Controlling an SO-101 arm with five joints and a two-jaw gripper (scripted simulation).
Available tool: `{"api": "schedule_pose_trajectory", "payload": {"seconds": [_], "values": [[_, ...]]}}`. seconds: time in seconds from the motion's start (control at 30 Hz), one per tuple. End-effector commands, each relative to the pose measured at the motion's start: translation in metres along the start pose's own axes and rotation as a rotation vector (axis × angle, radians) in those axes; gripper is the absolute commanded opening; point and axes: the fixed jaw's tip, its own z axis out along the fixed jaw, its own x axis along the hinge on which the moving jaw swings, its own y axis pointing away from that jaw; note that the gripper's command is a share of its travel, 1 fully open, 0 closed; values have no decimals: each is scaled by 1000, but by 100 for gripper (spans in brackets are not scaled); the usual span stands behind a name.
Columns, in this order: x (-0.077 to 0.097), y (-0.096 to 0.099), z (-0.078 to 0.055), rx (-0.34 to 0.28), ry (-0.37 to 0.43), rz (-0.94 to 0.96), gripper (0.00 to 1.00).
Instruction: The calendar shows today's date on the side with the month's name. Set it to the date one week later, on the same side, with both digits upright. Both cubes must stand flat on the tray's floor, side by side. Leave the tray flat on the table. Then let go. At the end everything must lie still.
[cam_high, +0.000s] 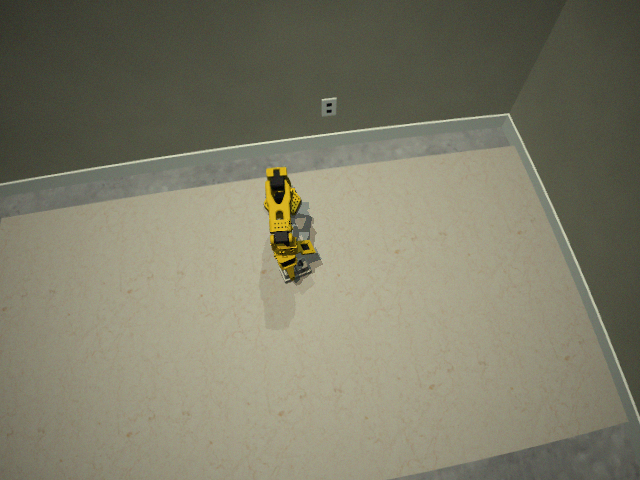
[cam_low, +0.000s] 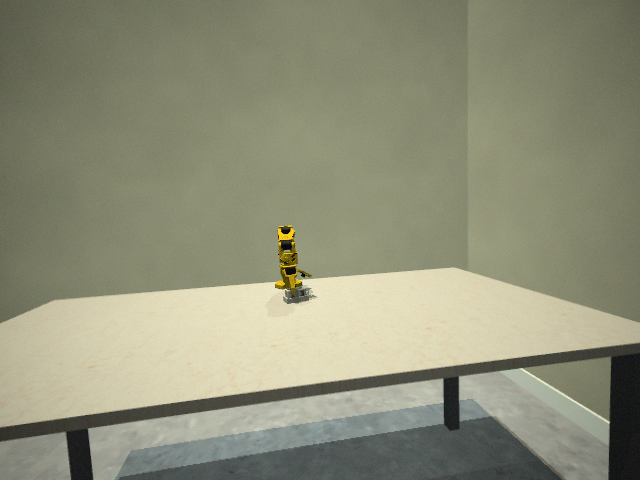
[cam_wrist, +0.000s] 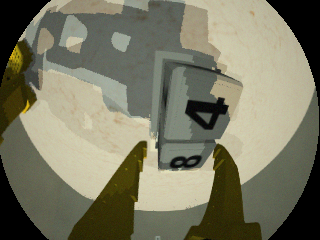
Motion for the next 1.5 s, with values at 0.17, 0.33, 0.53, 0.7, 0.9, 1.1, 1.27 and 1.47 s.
{"api": "schedule_pose_trajectory", "payload": {"seconds": [0.17,0.33,0.53,0.7,0.9,1.1,1.27,1.47], "values": [[2,-6,-3,27,8,17,29],[2,-8,-3,27,8,17,26],[2,-10,-3,27,7,17,21],[2,-11,-3,27,7,17,20],[2,-12,-3,27,7,17,18],[2,-13,-3,27,7,17,17],[2,-13,-3,27,7,17,17],[2,-13,-3,27,7,17,8]]}}
